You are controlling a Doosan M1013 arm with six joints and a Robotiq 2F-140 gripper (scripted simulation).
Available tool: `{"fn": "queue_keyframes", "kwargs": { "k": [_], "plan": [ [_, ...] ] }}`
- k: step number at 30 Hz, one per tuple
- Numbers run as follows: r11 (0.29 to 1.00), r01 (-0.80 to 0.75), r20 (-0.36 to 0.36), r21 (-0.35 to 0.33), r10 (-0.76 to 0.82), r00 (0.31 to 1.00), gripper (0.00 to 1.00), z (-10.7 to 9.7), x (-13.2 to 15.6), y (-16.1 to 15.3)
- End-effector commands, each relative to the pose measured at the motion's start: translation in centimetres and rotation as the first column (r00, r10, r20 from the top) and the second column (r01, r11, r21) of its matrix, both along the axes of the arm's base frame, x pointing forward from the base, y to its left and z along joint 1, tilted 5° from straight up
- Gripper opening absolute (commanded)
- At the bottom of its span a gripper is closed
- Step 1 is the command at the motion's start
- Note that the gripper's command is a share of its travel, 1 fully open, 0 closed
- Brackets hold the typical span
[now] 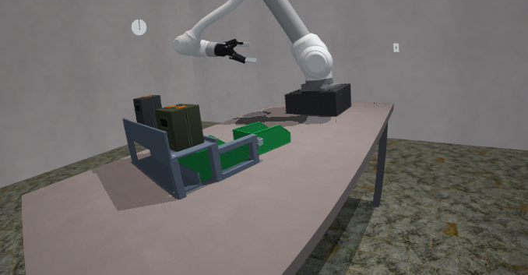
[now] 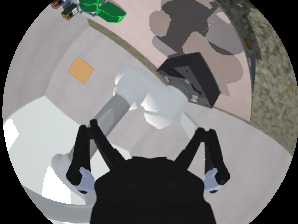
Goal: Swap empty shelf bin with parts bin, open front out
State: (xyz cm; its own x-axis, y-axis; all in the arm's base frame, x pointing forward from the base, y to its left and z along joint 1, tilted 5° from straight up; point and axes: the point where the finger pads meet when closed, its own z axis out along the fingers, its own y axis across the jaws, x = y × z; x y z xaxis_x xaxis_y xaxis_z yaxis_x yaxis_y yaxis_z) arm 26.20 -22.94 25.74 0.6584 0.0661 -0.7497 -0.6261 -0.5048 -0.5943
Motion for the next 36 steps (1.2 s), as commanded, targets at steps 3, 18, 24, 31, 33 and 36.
{"fn": "queue_keyframes", "kwargs": {
  "k": [3, 18, 24, 31, 33, 36],
  "plan": [
    [1.0, 0.0, 0.0, 0.0, 0.0, 1.0, 1.0, 0.01, 0.0, 0.0],
    [1.0, 0.0, 0.0, 0.0, 0.0, 1.0, 1.0, 0.01, 0.0, 0.0],
    [1.0, -0.002, 0.003, 0.0, 0.002, 1.0, 1.0, -0.04, 0.03, 0.02],
    [1.0, -0.011, 0.023, -0.003, 0.011, 1.0, 1.0, -0.33, 0.22, 0.12],
    [1.0, -0.014, 0.028, -0.003, 0.014, 1.0, 1.0, -0.4, 0.27, 0.14],
    [1.0, -0.02, 0.039, -0.005, 0.02, 0.999, 1.0, -0.58, 0.39, 0.2]
  ]
}}
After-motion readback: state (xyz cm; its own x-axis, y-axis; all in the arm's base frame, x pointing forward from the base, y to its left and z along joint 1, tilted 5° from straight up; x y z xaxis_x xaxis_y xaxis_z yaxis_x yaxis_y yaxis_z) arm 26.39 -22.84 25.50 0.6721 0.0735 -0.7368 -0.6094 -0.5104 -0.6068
